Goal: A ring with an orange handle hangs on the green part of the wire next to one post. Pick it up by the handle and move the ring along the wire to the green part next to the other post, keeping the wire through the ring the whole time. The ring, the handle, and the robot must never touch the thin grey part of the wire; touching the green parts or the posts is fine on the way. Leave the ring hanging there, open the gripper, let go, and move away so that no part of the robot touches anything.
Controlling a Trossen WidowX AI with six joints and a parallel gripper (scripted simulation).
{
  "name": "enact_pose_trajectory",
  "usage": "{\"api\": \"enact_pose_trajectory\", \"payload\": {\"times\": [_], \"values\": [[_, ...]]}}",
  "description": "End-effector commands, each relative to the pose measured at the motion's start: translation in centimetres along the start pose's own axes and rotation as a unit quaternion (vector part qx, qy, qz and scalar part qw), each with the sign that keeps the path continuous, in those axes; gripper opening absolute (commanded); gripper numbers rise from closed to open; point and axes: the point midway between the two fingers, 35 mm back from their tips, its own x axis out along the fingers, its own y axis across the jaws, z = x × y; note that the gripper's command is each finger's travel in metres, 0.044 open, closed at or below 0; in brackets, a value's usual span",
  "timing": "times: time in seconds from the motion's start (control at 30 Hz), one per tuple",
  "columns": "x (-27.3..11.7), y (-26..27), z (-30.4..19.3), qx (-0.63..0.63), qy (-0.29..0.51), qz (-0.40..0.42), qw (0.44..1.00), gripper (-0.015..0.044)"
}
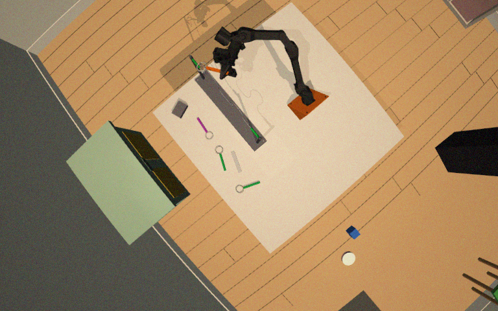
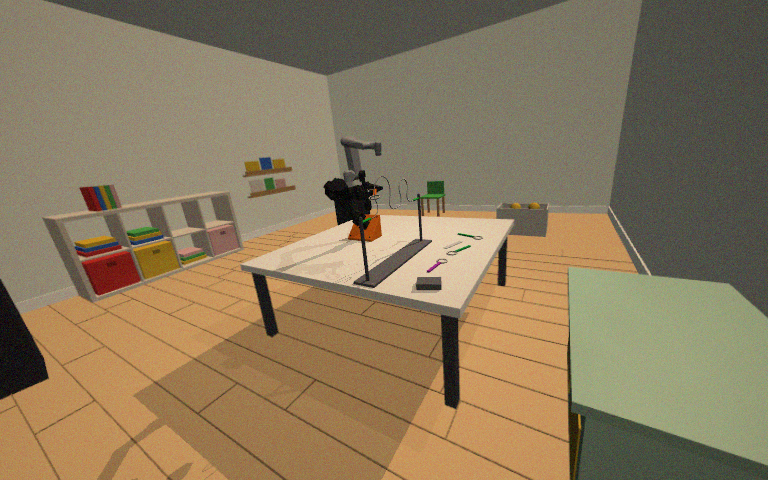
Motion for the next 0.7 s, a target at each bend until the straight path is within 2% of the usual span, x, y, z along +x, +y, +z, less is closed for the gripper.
{"api": "enact_pose_trajectory", "payload": {"times": [0.0, 0.67], "values": [[0.1, -0.4, 0.1, -0.024, 0.0, -0.017, 1.0, -0.015], [0.1, -1.4, 0.3, -0.146, -0.004, -0.091, 0.985, -0.015]]}}
